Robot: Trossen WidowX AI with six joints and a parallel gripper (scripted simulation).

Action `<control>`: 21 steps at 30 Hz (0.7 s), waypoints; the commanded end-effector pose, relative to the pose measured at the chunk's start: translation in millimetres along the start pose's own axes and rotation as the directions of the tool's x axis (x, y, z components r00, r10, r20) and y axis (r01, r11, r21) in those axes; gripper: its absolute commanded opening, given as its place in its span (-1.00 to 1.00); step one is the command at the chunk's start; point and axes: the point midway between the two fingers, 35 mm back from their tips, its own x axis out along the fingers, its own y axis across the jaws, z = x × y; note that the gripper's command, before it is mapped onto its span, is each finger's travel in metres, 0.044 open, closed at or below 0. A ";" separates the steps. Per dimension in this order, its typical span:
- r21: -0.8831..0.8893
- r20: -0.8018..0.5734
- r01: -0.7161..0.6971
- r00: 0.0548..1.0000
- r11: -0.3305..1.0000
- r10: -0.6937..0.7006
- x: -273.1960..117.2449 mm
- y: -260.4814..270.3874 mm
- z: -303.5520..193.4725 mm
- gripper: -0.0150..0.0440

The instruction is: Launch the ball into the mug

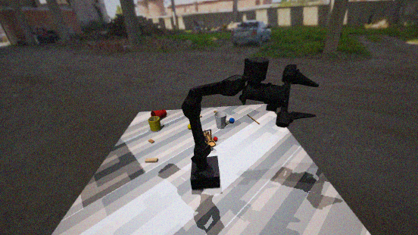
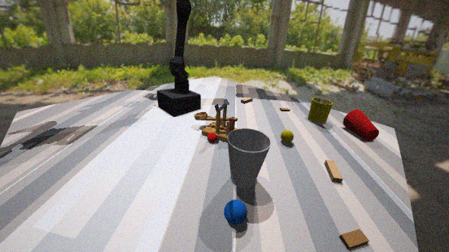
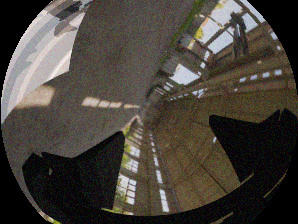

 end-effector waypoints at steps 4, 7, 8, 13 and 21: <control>0.140 0.166 -0.011 0.986 0.990 -0.012 20.8 -17.2 66.2 1.00; 0.197 0.241 -0.031 0.970 0.980 -0.018 26.5 -26.2 97.1 1.00; 0.215 0.265 -0.040 0.964 0.976 -0.019 27.8 -29.2 107.5 1.00; 0.283 0.384 -0.095 0.923 0.955 -0.022 28.1 -46.5 162.8 1.00; 0.335 0.554 -0.212 0.832 0.918 -0.010 13.8 -70.2 248.7 1.00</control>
